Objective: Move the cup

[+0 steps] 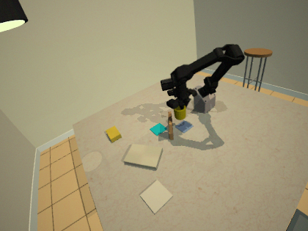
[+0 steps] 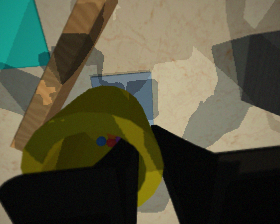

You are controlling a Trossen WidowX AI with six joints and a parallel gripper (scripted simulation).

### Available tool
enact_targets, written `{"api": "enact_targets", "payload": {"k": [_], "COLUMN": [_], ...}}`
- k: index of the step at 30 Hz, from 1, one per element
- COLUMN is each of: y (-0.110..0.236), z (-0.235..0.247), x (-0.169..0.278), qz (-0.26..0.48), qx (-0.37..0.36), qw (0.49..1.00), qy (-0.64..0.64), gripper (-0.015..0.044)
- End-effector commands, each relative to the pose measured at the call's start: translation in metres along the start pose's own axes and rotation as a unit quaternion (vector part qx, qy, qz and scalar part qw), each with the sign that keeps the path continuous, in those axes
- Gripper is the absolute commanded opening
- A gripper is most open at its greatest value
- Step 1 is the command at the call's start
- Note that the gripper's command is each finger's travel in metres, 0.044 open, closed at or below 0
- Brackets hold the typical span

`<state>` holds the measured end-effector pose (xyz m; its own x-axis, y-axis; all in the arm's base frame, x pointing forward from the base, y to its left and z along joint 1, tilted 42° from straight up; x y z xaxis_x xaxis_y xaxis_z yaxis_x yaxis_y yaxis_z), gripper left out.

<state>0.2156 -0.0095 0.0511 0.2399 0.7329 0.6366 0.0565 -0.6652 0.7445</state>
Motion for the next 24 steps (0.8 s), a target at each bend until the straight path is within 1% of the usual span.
{"api": "enact_targets", "payload": {"k": [1,24], "y": [0.001,0.003], "z": [0.009,0.049], "x": [-0.004,-0.019], "qz": [-0.002,-0.003], "qx": [-0.001,-0.004], "qw": [1.0,1.0], "qy": [0.004,0.006], "gripper": [0.0,0.0]}}
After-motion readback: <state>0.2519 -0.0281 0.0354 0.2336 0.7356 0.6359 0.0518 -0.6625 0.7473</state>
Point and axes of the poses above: the point midway between the two fingers, 35 mm back from their tips, its own y axis back along the fingers, its own z axis across the jaws, x = y × z, the point moved 4 cm from there along y, back along the fingers, and after that the axes turned 15 degrees about -y, right-handed, at the moved point
